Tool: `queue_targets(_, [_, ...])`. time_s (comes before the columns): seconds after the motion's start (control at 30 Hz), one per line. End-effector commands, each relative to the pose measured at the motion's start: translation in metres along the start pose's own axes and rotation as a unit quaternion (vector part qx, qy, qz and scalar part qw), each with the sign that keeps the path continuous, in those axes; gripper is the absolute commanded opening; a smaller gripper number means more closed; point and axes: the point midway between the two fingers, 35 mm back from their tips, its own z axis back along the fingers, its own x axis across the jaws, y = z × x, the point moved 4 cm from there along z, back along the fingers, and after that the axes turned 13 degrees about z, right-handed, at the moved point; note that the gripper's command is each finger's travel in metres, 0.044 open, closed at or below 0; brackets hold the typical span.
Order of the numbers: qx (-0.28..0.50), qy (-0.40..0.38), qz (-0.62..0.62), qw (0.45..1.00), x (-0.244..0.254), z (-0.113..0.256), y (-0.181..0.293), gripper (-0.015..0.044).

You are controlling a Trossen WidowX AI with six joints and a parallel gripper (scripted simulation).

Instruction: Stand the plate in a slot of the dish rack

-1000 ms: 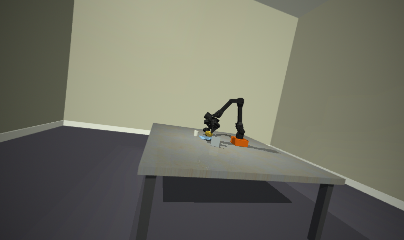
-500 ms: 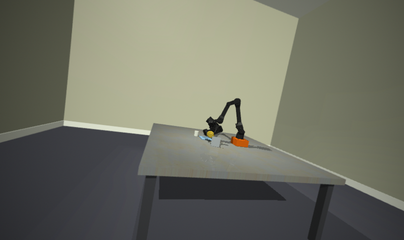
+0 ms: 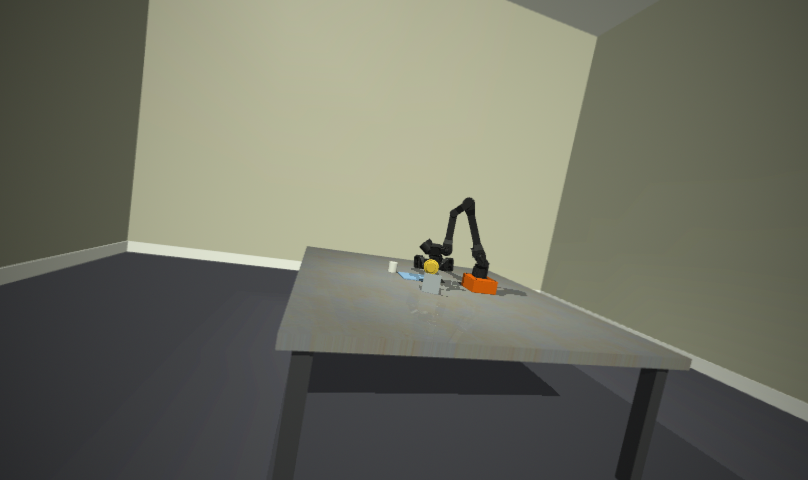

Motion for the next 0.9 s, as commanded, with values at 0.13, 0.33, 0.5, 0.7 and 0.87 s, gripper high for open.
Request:
queue_targets(0.13, [-0.043,-0.009,0.057,0.997,0.017,0.008,-0.002,0.0])
queue_targets(0.33, [-0.043,-0.009,0.057,0.997,0.017,0.008,-0.002,0.0])
queue_targets(0.5, [-0.031,-0.008,0.055,0.998,0.014,0.004,0.005,0.0])
queue_targets(0.7, [-0.029,-0.011,0.056,0.998,0.014,0.0,0.011,0.0])
queue_targets(0.87, [-0.028,-0.013,0.056,0.998,0.014,-0.004,0.015,0.0])
